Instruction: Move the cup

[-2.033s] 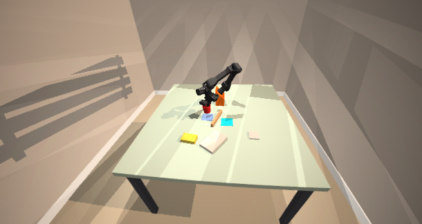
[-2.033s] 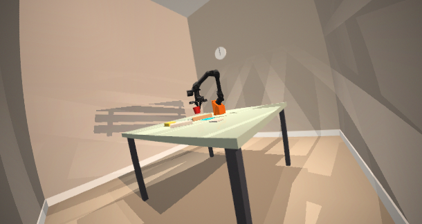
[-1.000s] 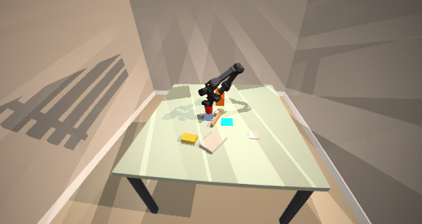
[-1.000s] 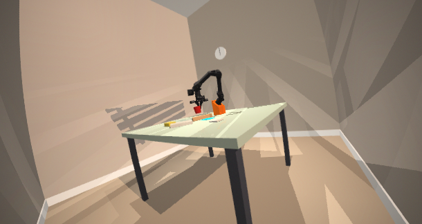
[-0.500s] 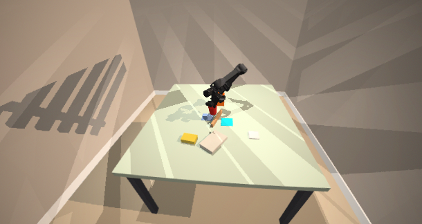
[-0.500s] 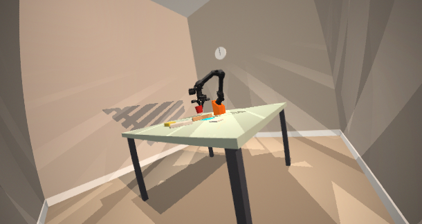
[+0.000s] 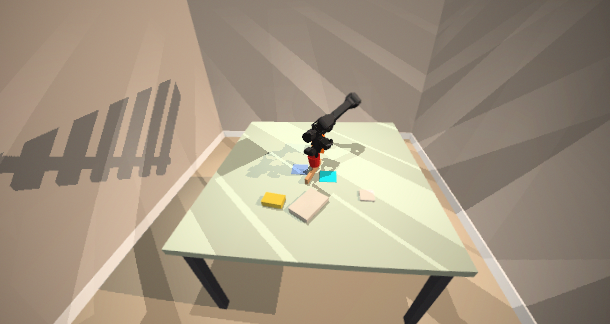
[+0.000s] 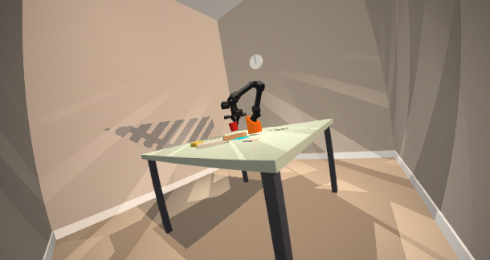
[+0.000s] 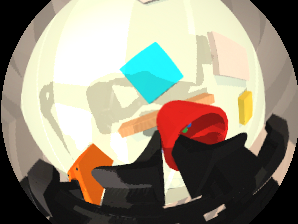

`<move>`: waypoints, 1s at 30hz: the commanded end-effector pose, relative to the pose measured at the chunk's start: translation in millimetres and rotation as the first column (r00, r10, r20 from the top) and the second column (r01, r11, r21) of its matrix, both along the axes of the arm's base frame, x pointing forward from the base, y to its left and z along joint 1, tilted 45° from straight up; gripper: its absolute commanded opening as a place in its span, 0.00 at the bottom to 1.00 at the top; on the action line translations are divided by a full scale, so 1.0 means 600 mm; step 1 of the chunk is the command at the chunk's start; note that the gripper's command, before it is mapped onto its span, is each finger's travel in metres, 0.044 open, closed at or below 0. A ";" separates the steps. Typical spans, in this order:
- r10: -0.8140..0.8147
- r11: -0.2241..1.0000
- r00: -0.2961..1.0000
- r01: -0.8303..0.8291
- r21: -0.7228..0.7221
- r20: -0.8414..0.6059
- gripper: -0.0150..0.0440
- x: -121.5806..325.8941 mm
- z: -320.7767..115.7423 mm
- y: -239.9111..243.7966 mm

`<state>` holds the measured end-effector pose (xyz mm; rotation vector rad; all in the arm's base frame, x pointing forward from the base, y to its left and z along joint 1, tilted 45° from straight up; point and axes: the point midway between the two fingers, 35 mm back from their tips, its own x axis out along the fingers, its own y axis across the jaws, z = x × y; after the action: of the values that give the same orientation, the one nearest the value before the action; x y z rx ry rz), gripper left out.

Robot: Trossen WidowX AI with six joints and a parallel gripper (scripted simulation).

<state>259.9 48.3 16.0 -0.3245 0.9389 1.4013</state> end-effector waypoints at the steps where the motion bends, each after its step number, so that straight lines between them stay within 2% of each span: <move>1: 0.001 1.000 1.000 -0.001 0.002 0.003 0.25 0.004 0.014 0.014; 30: 0.002 1.000 1.000 -0.002 0.007 0.003 0.25 0.018 0.100 0.104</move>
<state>269.5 106.4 71.2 -0.3216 0.9367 1.4044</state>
